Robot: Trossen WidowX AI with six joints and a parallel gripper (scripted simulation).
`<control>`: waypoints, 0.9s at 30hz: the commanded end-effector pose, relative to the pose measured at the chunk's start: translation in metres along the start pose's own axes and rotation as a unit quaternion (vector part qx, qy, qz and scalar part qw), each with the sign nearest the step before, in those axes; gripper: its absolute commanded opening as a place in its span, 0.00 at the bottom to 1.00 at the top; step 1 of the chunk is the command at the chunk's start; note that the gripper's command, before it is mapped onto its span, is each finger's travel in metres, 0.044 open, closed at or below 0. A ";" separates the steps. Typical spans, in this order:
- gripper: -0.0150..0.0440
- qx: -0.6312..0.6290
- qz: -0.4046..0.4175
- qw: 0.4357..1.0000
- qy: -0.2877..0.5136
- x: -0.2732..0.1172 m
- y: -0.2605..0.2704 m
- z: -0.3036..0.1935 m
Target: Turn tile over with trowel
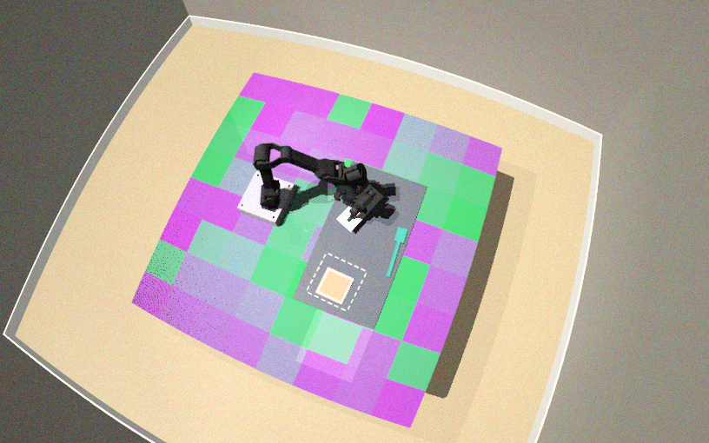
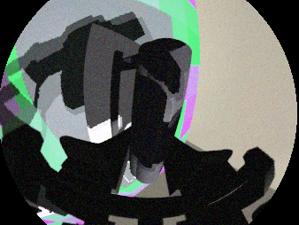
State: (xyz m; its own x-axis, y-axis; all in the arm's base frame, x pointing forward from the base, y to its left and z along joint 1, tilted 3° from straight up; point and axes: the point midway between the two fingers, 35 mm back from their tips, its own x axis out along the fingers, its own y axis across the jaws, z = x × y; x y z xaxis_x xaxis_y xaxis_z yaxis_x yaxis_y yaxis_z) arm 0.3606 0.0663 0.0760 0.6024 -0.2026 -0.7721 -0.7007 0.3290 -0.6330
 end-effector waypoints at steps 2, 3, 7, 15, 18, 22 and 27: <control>0.25 0.018 -0.013 1.000 0.012 -0.007 0.003 0.015; 0.25 0.020 -0.014 1.000 0.015 -0.008 0.005 0.017; 0.25 0.028 -0.020 0.999 0.026 -0.011 0.014 0.026; 0.25 0.041 -0.040 0.997 0.045 -0.020 0.029 0.044; 0.25 0.046 -0.049 0.997 0.050 -0.024 0.035 0.050; 0.25 0.051 -0.063 0.995 0.055 -0.030 0.043 0.058; 0.25 0.059 -0.083 0.993 0.058 -0.037 0.052 0.068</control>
State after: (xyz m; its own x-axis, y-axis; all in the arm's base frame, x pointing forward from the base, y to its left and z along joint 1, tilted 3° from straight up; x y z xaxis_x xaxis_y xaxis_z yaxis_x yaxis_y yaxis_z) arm 0.3296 0.1437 0.0691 0.6272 -0.3553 -0.6931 -0.5814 0.3786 -0.7202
